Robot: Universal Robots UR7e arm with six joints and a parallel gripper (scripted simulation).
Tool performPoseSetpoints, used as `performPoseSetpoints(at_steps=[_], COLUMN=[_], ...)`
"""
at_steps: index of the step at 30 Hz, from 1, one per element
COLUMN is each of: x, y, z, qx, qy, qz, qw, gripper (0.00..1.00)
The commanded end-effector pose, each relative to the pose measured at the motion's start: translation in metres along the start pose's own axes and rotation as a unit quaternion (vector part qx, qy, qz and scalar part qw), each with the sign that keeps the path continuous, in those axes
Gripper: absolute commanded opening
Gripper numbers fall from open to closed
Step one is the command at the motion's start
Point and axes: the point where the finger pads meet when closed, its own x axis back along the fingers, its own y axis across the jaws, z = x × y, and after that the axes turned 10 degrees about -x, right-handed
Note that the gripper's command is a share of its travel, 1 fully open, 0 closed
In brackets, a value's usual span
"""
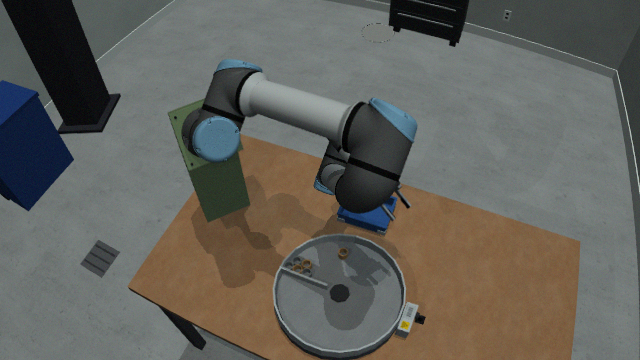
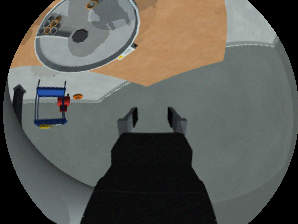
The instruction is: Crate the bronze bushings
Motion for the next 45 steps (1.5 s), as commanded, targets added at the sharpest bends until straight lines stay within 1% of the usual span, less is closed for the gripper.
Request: performPoseSetpoints(at_steps=[1, 3, 15, 16, 20, 32, 33, 37, 45], x=[0.01, 0.016, 0.016, 0.002, 0.011, 0.011, 0.002, 0.01, 0.01], y=[-0.008, -0.013, -0.013, -0.003, -0.015, -0.015, 0.0, -0.003, -0.003], z=[0.008, 0.013, 0.013, 0.003, 0.016, 0.016, 0.0, 0.0, 0.0], qx=[-0.006, -0.01, -0.01, -0.002, -0.01, -0.01, 0.02, 0.104, 0.104], qy=[0.065, 0.109, 0.109, 0.022, 0.109, 0.109, 0.007, 0.031, 0.031], qz=[0.03, 0.051, 0.051, 0.01, 0.052, 0.052, -0.013, -0.065, -0.065], qw=[0.997, 0.993, 0.993, 1.0, 0.993, 0.993, 1.0, 0.992, 0.992], gripper=[1.0, 1.0, 1.0, 1.0, 1.0, 1.0, 1.0, 1.0, 1.0])
